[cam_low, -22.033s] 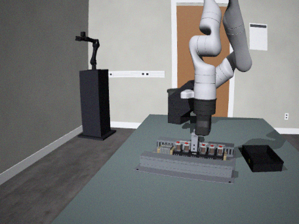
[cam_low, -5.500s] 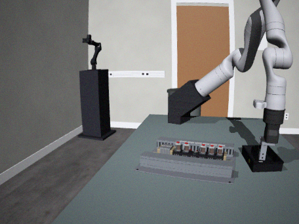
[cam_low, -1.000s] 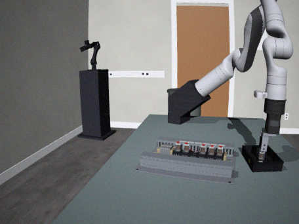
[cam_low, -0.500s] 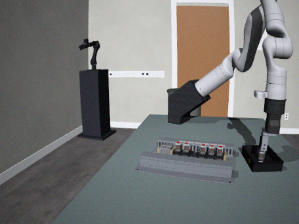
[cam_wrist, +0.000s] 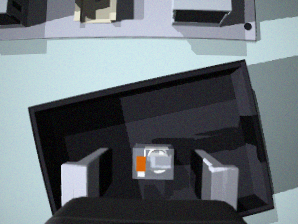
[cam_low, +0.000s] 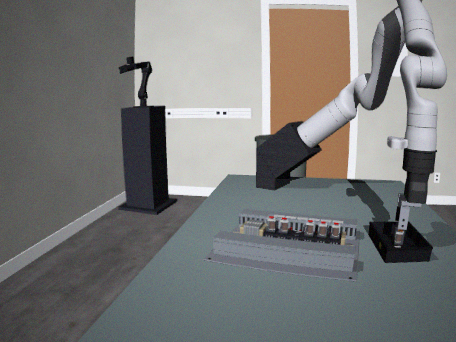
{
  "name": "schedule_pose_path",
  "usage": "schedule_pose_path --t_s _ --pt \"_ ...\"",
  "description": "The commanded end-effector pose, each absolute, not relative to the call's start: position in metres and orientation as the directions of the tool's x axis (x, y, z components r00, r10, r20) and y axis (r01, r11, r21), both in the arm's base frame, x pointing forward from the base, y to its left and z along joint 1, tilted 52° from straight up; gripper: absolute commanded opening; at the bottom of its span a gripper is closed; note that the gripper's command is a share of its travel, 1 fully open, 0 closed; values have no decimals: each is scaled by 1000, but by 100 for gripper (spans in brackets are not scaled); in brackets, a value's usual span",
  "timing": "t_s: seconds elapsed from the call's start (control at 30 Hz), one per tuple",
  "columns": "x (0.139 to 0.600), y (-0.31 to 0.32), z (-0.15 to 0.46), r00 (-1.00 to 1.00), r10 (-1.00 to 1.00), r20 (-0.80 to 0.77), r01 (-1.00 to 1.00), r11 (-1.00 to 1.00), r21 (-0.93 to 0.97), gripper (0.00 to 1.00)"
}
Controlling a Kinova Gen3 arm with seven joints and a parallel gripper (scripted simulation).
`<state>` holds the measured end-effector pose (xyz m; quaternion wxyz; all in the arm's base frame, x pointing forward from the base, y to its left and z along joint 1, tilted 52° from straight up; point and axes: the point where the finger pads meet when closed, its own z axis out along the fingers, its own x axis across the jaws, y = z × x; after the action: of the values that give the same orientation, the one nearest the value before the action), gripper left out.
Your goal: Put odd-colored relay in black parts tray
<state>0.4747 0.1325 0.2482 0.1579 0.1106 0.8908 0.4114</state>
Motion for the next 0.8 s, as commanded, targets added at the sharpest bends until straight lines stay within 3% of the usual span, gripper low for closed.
schedule_pose_path --t_s 0.0,0.77 --pt "473 127 252 -925 328 -191 68 637 768 98" --pt "446 78 296 -925 328 -191 68 637 768 98"
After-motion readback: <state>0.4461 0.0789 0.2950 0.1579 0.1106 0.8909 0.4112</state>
